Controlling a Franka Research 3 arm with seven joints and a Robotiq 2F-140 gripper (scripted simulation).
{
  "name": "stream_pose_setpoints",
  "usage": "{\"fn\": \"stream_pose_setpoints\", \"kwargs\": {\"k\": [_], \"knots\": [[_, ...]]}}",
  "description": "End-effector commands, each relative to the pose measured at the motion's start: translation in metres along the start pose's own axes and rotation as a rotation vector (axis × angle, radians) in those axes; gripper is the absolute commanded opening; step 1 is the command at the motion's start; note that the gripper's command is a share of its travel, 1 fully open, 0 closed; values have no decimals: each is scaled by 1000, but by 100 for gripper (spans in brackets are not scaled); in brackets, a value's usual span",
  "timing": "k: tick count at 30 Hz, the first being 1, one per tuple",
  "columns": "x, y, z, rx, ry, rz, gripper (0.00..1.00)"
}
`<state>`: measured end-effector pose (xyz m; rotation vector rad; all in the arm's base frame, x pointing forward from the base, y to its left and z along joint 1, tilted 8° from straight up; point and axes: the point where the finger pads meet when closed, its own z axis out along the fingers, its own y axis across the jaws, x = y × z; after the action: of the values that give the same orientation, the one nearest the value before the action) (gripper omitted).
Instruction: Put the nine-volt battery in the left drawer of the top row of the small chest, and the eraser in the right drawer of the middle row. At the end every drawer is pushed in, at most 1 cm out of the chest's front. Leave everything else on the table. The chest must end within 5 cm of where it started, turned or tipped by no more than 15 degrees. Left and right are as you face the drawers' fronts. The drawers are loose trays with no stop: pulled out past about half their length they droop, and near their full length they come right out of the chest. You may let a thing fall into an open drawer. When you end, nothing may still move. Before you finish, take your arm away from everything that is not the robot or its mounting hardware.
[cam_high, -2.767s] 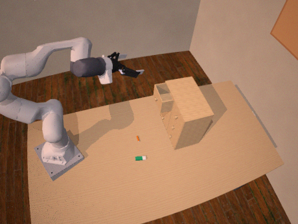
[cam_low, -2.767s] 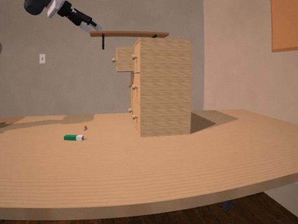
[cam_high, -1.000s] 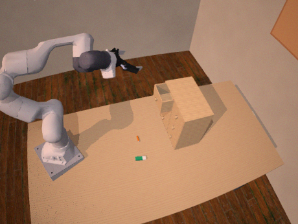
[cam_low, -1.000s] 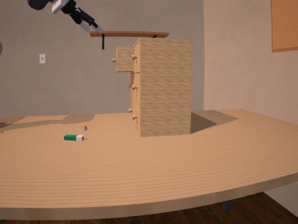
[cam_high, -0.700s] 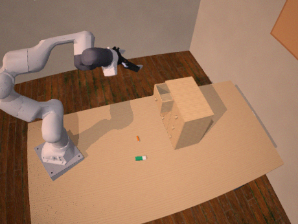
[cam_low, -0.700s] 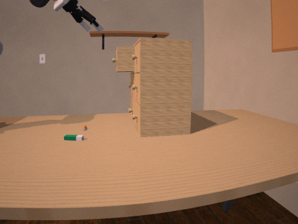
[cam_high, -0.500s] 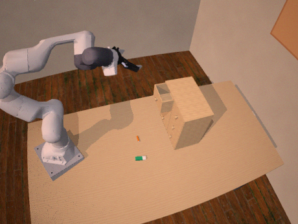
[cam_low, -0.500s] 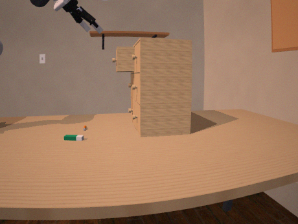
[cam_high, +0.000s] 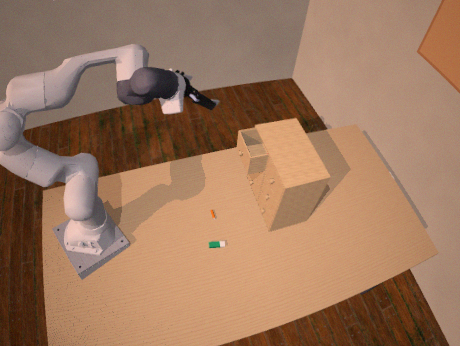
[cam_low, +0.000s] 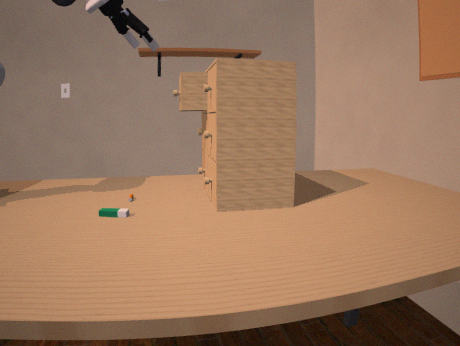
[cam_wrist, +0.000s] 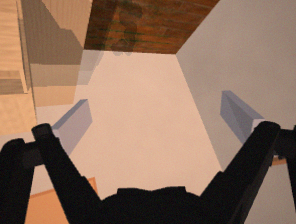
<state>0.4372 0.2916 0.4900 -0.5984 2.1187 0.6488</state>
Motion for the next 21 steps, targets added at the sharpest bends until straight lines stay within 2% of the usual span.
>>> {"fn": "stream_pose_setpoints", "kwargs": {"k": [1, 17, 18, 21], "knots": [[6, 3, 2, -12, 28, 33, 100], [6, 3, 2, -12, 28, 33, 100], [9, 3, 0, -18, 101, 47, 100], [9, 3, 0, -18, 101, 47, 100]]}}
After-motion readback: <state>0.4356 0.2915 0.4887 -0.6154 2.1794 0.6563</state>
